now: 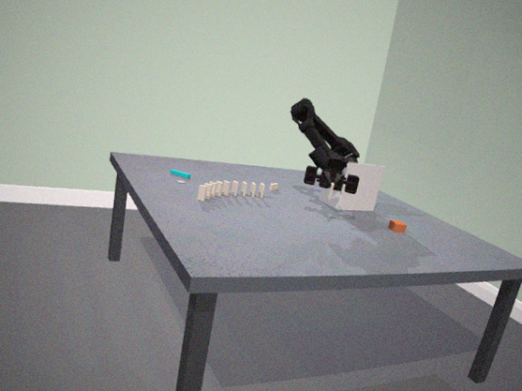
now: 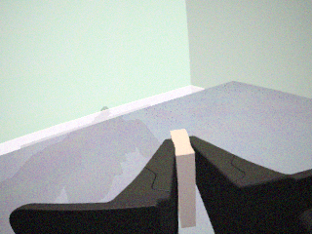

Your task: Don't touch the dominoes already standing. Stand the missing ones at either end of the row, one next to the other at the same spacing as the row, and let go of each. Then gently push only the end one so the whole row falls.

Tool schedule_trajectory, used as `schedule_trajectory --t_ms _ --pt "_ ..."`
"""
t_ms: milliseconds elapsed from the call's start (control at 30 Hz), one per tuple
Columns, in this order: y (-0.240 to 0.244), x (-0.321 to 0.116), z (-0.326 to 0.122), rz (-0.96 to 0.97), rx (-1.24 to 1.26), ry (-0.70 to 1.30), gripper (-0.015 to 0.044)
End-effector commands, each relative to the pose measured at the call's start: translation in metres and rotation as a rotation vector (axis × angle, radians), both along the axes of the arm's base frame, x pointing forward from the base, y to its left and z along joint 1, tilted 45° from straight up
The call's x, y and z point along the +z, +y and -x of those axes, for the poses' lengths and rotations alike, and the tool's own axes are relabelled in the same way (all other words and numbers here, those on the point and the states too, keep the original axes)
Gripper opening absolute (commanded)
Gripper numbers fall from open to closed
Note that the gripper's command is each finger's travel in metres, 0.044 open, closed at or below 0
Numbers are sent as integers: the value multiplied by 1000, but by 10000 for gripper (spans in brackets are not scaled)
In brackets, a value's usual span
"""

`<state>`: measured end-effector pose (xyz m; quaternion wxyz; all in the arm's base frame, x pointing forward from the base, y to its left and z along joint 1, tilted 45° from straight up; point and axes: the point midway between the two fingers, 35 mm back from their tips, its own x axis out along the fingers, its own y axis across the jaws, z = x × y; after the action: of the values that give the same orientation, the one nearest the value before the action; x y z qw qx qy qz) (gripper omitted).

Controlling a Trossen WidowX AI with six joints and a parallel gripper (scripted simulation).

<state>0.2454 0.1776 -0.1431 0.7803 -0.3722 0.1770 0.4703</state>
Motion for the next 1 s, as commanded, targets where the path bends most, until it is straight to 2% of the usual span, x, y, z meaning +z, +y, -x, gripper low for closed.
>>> schedule_trajectory --t_ms 0,600,967 --pt "-11 -13 -5 -4 24 -2 22" --pt "-60 -66 -8 -22 29 5 22" --pt "-62 -68 -8 -23 29 5 22"
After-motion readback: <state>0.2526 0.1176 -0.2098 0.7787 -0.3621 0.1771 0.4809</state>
